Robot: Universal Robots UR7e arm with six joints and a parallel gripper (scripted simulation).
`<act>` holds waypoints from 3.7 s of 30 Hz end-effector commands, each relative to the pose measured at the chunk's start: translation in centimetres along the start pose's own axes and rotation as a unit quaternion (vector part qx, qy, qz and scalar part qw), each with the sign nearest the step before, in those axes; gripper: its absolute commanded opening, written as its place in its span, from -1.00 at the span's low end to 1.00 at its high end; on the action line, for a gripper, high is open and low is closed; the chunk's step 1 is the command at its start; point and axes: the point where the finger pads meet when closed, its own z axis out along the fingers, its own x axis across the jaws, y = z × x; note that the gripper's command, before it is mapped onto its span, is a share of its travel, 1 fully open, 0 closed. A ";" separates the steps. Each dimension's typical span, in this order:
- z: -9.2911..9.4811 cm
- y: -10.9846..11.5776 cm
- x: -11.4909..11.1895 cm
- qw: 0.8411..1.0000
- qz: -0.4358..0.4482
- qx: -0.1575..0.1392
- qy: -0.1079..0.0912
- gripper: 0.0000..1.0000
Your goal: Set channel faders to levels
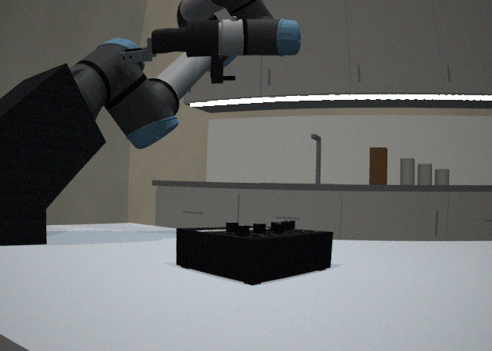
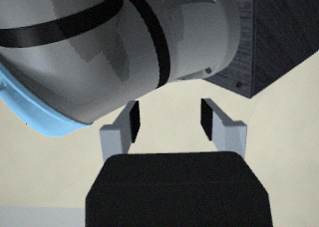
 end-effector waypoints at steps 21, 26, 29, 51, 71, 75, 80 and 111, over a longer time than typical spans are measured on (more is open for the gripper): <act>0.0 -0.1 0.1 1.000 0.002 0.003 0.001 1.00; -0.2 -1.1 1.0 0.999 0.021 0.031 0.004 1.00; -0.6 -2.4 2.2 0.997 0.045 0.067 0.008 1.00; -9.4 -10.4 15.3 0.879 0.244 0.408 0.017 1.00; -21.1 -8.6 25.3 0.674 0.332 0.660 -0.013 1.00; -22.1 -8.0 25.9 0.654 0.335 0.678 -0.017 1.00; -22.4 -7.9 26.1 0.650 0.335 0.682 -0.018 1.00; -22.5 -8.0 26.1 0.659 0.316 0.683 0.003 1.00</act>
